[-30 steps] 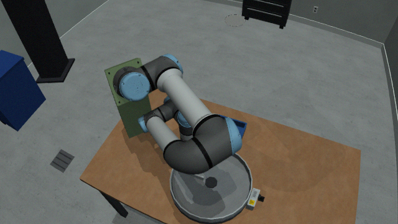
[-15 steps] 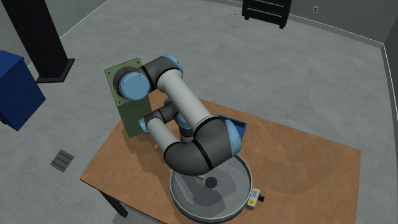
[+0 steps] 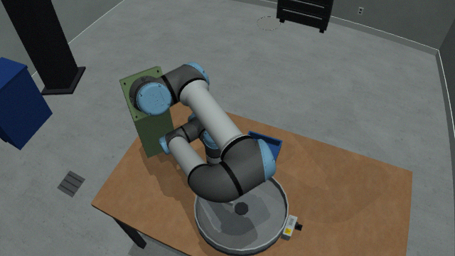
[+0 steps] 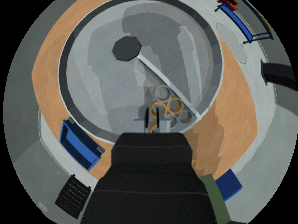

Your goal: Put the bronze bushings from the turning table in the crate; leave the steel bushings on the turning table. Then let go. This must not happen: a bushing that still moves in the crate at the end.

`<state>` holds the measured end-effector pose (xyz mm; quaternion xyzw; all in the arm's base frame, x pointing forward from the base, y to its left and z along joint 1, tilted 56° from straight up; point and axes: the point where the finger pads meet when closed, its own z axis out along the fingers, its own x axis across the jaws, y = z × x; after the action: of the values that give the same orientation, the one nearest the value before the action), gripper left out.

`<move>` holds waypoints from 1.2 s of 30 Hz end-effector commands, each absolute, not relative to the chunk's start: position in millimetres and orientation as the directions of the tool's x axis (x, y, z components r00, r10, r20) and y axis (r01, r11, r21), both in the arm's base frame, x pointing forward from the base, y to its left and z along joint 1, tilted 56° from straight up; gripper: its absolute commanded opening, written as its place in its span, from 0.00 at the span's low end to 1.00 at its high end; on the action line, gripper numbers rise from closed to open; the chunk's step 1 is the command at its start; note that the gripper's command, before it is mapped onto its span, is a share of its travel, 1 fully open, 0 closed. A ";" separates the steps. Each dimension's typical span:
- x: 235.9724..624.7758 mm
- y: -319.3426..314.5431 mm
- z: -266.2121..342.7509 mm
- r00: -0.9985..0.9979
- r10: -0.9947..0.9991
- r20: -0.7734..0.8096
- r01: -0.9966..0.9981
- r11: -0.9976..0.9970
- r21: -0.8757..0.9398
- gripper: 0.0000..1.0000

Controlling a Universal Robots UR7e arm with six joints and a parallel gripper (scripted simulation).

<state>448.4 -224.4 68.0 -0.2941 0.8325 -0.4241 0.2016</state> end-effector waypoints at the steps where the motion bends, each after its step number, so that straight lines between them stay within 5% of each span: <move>1: 455.4 -231.1 61.9 -0.746 -0.661 -0.086 -0.318 0.466 -0.825 0.40; 36: 463.4 -239.1 54.3 -0.746 -0.661 -0.086 -0.318 0.466 -0.826 0.40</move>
<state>461.3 -237.2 55.9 -0.2940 0.8323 -0.4244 0.2017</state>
